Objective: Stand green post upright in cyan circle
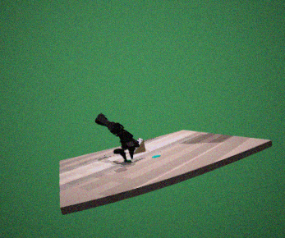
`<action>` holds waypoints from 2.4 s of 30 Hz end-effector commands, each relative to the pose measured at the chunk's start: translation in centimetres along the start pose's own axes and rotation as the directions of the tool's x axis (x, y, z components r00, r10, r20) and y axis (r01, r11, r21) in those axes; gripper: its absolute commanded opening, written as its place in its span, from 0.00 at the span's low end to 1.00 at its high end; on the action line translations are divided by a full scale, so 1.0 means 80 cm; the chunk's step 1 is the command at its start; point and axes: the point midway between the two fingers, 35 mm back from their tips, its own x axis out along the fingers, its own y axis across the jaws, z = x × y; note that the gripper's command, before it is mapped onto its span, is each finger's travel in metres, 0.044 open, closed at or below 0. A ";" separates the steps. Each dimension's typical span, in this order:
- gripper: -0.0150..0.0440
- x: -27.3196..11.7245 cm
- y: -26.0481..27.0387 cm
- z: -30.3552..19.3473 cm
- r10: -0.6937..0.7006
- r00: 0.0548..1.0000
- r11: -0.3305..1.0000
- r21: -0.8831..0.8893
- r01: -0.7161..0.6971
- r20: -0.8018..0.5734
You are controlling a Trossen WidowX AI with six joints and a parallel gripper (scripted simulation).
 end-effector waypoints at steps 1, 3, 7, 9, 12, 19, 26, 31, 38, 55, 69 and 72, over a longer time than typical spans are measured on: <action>0.65 0.010 0.000 -0.001 -0.012 1.000 1.000 -0.009 0.012 0.005; 0.56 0.010 0.000 -0.001 -0.012 1.000 1.000 -0.009 0.012 0.005; 0.38 0.010 0.000 -0.001 -0.012 1.000 1.000 -0.009 0.012 0.005; 0.29 0.010 0.000 -0.001 -0.012 1.000 1.000 -0.009 0.012 0.005; 0.29 0.010 0.000 -0.001 -0.012 1.000 1.000 -0.009 0.012 0.005; 0.29 -0.007 0.000 0.003 -0.009 1.000 1.000 -0.009 0.009 0.007; 0.29 -0.034 0.000 0.007 -0.005 1.000 1.000 -0.010 0.005 0.009; 0.29 -0.054 0.001 0.008 -0.003 1.000 1.000 -0.010 0.003 0.009; 0.29 -0.082 0.001 0.007 -0.003 1.000 1.000 -0.010 0.003 0.009; 0.29 -0.136 0.003 -0.001 -0.007 1.000 1.000 -0.012 0.007 0.005; 0.29 -0.143 0.033 0.031 0.001 1.000 0.986 -0.164 0.001 0.014; 0.29 -0.144 0.042 0.039 0.003 1.000 0.979 -0.202 0.000 0.016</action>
